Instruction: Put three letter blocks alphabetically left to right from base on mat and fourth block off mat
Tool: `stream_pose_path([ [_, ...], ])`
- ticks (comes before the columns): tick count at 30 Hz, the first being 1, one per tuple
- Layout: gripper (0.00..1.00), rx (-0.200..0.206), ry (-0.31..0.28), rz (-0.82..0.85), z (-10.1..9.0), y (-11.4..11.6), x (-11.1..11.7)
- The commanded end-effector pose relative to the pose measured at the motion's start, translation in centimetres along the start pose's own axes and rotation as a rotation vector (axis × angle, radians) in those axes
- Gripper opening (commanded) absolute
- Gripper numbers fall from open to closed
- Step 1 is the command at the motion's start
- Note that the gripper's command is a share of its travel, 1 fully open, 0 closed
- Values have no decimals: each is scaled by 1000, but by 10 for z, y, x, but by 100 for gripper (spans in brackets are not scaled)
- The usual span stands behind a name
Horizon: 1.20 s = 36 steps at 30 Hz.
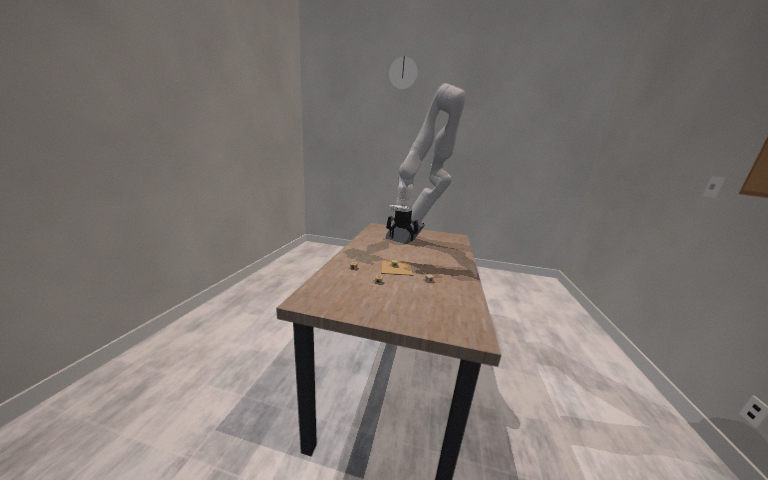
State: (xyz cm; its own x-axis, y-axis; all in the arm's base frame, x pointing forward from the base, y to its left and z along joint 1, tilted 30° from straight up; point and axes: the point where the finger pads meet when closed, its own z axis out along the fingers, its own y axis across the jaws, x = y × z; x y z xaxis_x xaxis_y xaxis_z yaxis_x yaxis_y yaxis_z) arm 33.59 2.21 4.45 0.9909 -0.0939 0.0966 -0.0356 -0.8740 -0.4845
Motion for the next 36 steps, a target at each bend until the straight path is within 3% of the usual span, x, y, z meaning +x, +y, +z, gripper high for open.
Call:
stream_pose_path([
  [1,100,-1,1,0,0,0,0],
  [30,100,0,1,0,0,0,0],
  [36,100,8,8,5,2,1,25],
])
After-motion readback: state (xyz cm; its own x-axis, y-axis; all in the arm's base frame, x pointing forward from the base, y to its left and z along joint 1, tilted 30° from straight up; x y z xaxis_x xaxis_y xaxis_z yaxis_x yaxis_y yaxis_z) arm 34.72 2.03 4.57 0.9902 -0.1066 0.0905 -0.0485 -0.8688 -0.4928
